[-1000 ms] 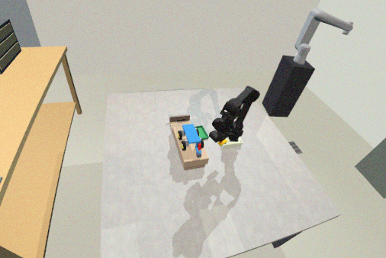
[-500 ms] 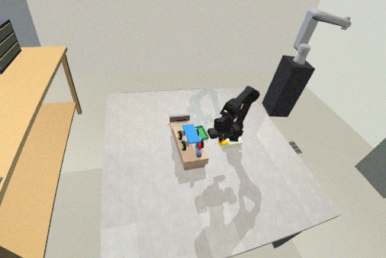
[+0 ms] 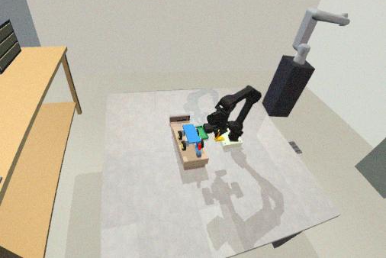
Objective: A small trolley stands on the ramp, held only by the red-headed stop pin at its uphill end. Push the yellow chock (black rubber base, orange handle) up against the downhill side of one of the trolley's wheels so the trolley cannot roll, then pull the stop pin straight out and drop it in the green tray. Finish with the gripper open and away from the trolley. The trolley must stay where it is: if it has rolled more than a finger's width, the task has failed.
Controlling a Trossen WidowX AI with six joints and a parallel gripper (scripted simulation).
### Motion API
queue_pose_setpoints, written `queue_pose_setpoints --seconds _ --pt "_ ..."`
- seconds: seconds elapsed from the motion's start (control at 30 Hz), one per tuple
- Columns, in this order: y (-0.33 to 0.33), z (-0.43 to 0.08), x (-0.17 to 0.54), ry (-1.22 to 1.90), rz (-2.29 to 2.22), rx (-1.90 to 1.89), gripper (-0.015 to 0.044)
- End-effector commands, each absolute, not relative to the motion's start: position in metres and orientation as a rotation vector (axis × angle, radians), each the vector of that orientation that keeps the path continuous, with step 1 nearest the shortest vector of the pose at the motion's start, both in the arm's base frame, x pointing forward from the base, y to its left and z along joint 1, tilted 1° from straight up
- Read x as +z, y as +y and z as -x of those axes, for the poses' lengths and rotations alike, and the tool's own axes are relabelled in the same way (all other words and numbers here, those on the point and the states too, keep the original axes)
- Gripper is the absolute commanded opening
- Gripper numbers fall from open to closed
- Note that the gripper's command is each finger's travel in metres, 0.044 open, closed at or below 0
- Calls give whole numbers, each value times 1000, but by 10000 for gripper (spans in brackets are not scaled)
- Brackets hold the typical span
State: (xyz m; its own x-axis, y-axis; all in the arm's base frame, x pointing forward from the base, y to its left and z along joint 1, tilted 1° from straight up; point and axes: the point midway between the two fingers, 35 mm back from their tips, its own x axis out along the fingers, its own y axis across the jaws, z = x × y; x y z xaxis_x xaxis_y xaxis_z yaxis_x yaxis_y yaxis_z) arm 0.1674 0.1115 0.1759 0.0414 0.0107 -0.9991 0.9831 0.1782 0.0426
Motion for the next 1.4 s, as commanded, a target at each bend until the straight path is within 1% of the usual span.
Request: queue_pose_setpoints --seconds 0.0,1.37 --pt "99 -173 174 1263 -1096 -1046 0" --pt "-26 -228 166 1248 -1088 -1050 0"
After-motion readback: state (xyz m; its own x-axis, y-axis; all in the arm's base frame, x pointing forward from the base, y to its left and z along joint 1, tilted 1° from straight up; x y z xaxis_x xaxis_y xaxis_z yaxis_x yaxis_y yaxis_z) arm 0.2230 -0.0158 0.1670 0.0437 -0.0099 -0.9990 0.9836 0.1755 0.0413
